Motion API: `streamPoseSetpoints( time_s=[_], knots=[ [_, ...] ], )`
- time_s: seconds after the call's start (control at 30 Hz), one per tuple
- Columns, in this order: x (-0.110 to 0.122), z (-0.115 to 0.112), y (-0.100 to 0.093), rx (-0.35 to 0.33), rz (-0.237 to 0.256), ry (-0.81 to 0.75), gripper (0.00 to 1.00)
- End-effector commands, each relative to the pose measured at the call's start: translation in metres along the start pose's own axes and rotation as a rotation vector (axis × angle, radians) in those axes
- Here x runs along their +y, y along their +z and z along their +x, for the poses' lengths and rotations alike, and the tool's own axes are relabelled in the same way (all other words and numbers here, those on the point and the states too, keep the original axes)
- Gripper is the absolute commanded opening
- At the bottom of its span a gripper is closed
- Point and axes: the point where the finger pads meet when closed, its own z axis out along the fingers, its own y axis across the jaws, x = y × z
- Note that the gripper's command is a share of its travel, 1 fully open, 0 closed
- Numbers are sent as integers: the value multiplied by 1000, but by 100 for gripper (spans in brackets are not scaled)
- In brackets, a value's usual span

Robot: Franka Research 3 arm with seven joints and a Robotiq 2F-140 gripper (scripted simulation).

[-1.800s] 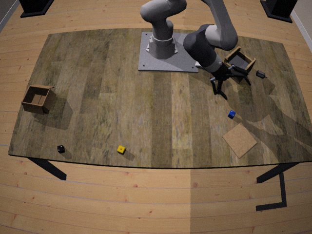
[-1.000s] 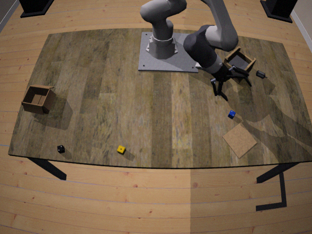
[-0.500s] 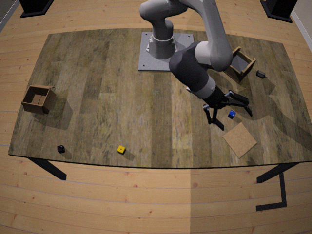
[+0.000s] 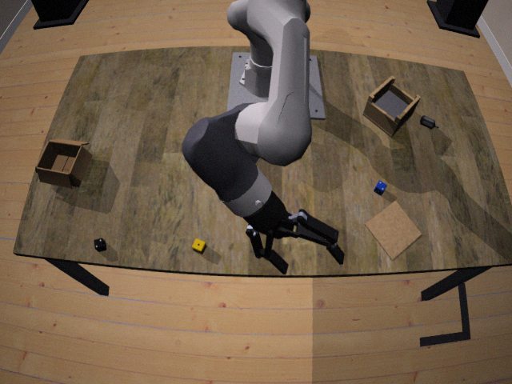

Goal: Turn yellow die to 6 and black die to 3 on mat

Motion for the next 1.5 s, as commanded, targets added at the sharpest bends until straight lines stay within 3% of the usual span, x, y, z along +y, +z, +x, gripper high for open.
streamPoseSetpoints(
  time_s=[0.0, 0.03, 0.07, 0.1, 0.2, 0.37, 0.47, 0.53, 0.57, 0.73, 0.77, 0.83, 0.87, 0.93, 1.0, 1.17, 1.47],
  knots=[
    [-55, -31, -31, 46, 72, 140, 100],
    [-62, -35, -35, 46, 72, 140, 100],
    [-87, -47, -51, 38, 116, 167, 100],
    [-96, -51, -56, 38, 117, 168, 100],
    [-154, -71, -93, 29, 197, 217, 100],
    [-230, -85, -145, 22, 312, 289, 100],
    [-232, -85, -146, 22, 314, 291, 100],
    [-290, -87, -189, 20, 410, 353, 100],
    [-292, -87, -191, 20, 413, 355, 100],
    [-363, -77, -247, 21, 541, 441, 100],
    [-366, -77, -250, 21, 547, 445, 100],
    [-399, -68, -279, 22, 613, 490, 100],
    [-403, -67, -282, 23, 621, 496, 100],
    [-430, -57, -308, 24, 679, 536, 100],
    [-430, -57, -308, 24, 679, 536, 100],
    [-463, -42, -340, 27, 755, 590, 100],
    [-467, -40, -344, 28, 764, 596, 100]
  ],
)
